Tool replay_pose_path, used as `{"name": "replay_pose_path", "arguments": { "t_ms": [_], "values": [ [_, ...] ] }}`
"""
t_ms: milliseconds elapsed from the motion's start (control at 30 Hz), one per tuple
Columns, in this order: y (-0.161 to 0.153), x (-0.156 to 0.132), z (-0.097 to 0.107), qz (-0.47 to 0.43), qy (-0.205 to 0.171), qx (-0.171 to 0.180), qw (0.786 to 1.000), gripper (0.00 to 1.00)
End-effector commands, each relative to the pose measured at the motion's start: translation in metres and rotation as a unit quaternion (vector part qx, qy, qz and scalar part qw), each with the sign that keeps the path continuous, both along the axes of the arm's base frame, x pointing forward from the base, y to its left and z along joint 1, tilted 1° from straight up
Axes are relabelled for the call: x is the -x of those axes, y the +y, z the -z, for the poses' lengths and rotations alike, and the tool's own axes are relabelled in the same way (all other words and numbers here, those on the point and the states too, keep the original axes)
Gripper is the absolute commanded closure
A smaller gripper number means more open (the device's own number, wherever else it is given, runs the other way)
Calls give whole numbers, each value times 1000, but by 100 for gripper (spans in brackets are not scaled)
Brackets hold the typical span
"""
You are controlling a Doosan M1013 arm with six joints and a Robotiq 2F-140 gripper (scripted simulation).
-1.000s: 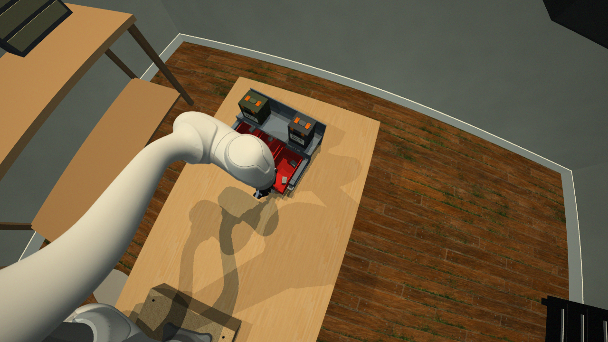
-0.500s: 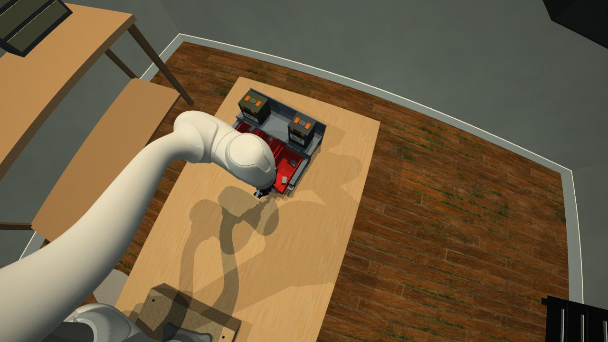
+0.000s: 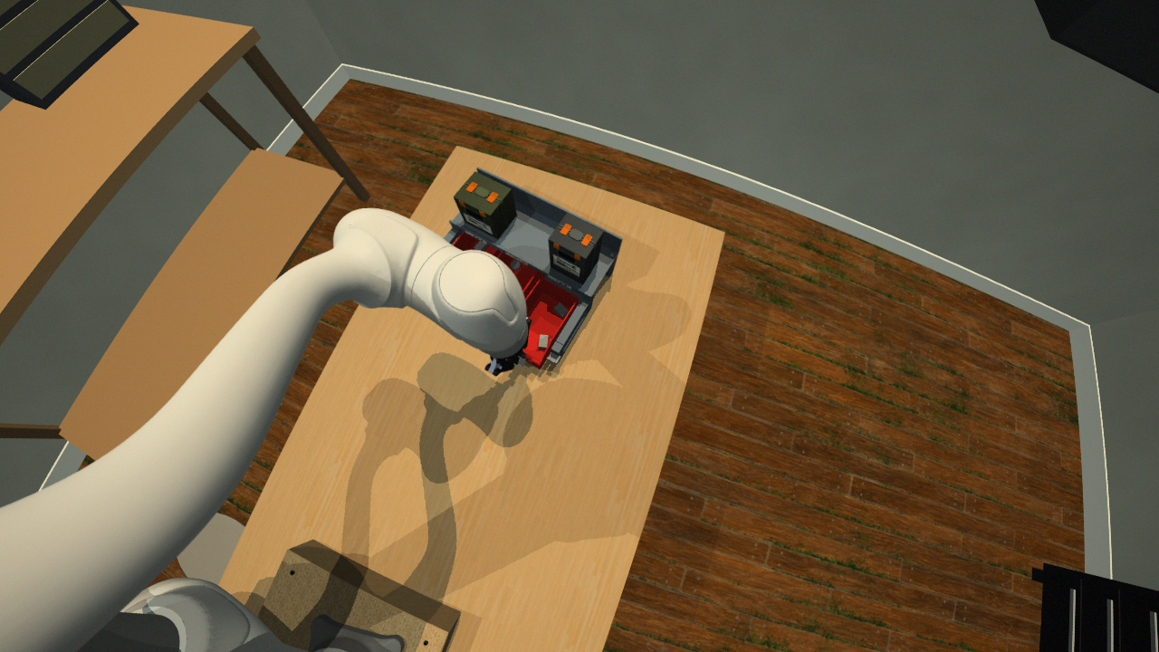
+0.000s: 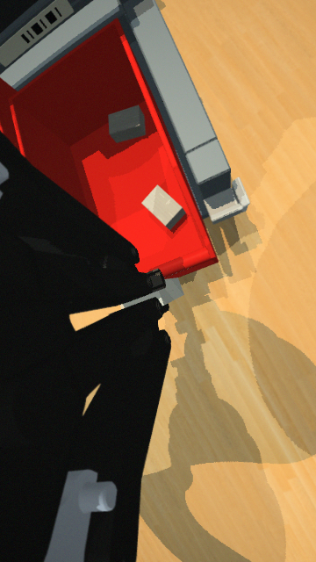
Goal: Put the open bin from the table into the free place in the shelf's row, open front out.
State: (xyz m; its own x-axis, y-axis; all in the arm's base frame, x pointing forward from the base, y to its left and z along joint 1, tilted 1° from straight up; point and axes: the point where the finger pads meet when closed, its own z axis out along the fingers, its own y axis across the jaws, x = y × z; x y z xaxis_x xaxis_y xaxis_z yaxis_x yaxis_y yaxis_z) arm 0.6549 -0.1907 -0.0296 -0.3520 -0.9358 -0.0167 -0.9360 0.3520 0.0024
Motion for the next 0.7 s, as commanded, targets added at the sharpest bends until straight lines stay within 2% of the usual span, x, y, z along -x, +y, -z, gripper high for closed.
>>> {"name": "replay_pose_path", "arguments": {
  "t_ms": [0, 667],
  "values": [
    [0, -1, 0, 0, 0, 0, 1000, 100],
    [-4, -12, 0, 0, 0, 0, 1000, 100]
  ]
}}
